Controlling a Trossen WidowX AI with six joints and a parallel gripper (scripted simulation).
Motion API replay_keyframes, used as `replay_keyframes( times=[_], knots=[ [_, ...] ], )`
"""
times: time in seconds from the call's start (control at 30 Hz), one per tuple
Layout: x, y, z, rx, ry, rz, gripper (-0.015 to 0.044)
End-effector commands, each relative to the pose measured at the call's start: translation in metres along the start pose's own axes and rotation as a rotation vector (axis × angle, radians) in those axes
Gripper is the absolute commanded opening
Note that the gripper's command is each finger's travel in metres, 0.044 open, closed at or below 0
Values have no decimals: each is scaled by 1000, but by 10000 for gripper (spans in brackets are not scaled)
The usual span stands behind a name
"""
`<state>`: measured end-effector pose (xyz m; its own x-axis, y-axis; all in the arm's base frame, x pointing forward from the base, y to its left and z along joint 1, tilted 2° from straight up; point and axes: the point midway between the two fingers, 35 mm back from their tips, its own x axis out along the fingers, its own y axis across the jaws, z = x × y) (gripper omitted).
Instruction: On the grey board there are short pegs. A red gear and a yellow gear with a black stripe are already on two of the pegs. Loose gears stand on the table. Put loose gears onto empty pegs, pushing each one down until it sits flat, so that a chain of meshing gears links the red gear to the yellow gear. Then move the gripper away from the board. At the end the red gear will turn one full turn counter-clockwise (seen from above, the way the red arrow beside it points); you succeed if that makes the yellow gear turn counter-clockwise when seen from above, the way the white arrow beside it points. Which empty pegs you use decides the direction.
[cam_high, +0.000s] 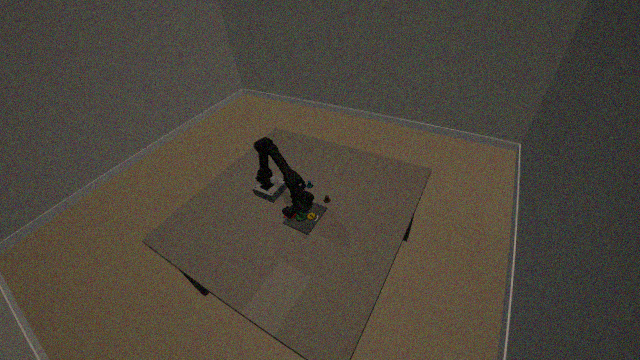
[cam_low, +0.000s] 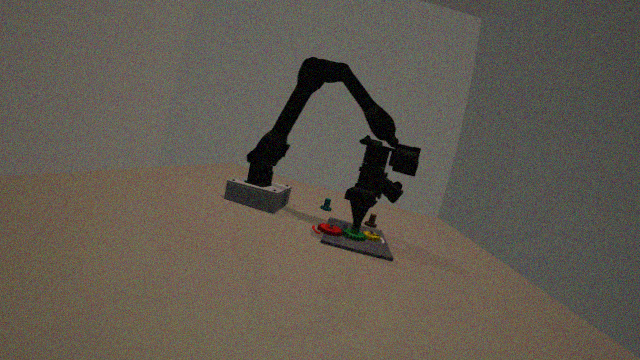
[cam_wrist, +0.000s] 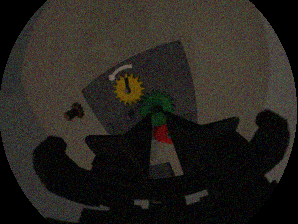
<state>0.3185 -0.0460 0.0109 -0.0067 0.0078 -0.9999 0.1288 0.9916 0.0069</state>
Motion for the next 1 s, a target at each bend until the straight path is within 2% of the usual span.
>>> replay_keyframes(
  times=[0.0, 0.1, 0.27, 0.47, 0.57, 0.6, 0.73, 0.93, 0.97],
  knots=[
    [0, 0, -1, -10, 3, 0, 79],
    [-2, 0, -1, 34, 3, 0, 140],
    [-12, 0, -1, 66, 2, 0, 140],
    [-47, 0, -1, 76, 2, 0, 140],
    [-48, 0, -1, 76, 2, 0, 140],
    [-44, 0, -1, 67, 7, -1, 166],
    [-89, 0, -5, 67, 7, -1, 271],
    [-92, 0, -5, 67, 7, -1, 429],
    [-92, 0, -5, 67, 7, -1, 440]
  ],
)
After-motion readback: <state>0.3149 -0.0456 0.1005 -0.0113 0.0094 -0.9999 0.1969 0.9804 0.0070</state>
